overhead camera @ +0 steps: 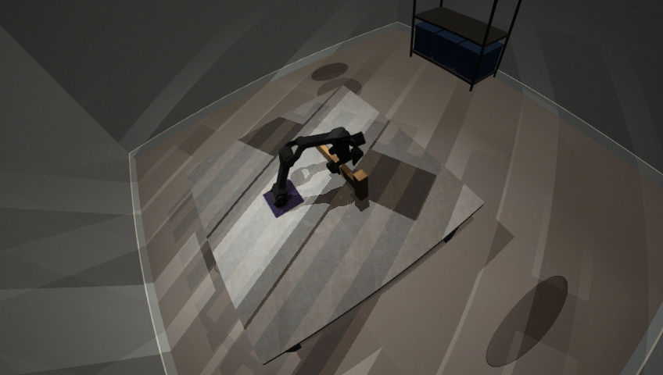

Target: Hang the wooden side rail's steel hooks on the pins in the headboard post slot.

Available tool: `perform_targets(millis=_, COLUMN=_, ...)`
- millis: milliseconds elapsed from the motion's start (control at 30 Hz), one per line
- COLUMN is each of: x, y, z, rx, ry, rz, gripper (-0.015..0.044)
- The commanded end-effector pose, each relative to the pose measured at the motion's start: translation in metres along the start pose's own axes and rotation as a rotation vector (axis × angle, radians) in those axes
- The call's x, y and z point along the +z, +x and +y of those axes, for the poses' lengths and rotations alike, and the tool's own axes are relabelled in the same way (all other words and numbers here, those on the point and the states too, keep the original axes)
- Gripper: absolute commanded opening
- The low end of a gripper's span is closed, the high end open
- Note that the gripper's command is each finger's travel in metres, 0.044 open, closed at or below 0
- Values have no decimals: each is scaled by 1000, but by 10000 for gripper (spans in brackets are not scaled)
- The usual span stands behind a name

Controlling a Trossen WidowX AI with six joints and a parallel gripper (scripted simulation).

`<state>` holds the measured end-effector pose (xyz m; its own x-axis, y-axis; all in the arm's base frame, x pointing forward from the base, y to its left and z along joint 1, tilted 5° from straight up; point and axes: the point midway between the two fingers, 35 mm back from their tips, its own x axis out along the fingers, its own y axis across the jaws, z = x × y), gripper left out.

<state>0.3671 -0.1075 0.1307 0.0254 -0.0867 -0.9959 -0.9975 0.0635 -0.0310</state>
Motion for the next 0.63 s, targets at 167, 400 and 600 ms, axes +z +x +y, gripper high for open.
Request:
perform_targets(millis=167, x=21, y=-1, z=-1, rx=1, ry=-14, rz=-3, gripper=440)
perform_targets(millis=400, x=21, y=-1, z=-1, rx=1, ry=-14, rz=-3, gripper=440)
perform_targets(millis=600, x=21, y=-1, z=-1, rx=1, ry=-14, rz=-3, gripper=440)
